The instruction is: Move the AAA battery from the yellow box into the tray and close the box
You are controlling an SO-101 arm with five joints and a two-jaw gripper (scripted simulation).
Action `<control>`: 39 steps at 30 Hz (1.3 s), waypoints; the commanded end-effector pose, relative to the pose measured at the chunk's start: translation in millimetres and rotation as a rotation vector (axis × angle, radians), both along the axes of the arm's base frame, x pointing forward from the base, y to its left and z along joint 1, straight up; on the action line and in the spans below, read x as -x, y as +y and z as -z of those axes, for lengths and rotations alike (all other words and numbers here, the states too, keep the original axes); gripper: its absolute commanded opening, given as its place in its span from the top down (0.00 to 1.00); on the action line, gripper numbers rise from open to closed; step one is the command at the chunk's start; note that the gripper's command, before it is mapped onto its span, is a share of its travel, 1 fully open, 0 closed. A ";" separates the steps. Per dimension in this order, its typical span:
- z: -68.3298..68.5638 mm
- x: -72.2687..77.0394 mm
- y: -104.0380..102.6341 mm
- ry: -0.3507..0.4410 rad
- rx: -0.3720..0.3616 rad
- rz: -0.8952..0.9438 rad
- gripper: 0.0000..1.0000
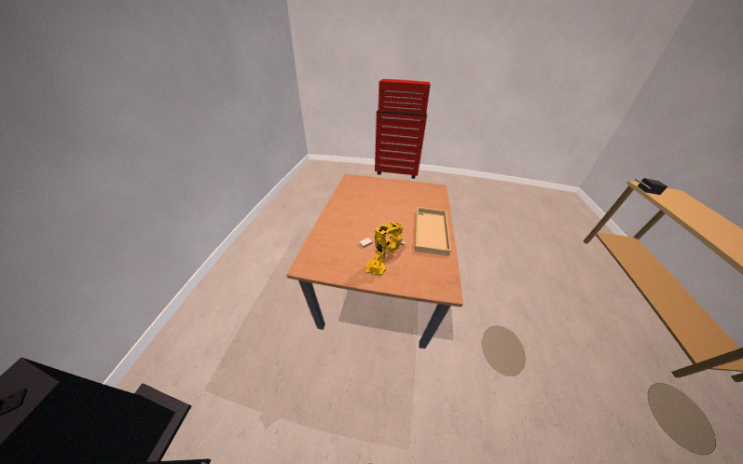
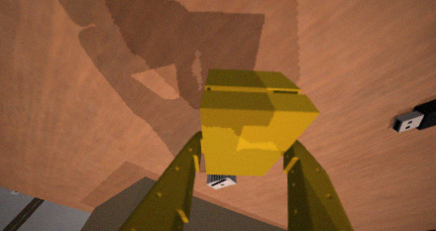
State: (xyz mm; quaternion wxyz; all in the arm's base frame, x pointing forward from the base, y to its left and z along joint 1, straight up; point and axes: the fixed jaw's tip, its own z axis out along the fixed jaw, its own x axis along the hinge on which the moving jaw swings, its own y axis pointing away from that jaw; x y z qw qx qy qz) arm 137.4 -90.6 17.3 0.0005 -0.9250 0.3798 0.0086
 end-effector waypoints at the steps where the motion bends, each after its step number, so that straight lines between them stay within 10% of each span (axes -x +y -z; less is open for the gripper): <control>1: -1.6 -2.9 0.4 -0.015 0.007 0.002 0.70; 39: -33.9 -9.1 0.1 -0.015 0.007 0.002 0.69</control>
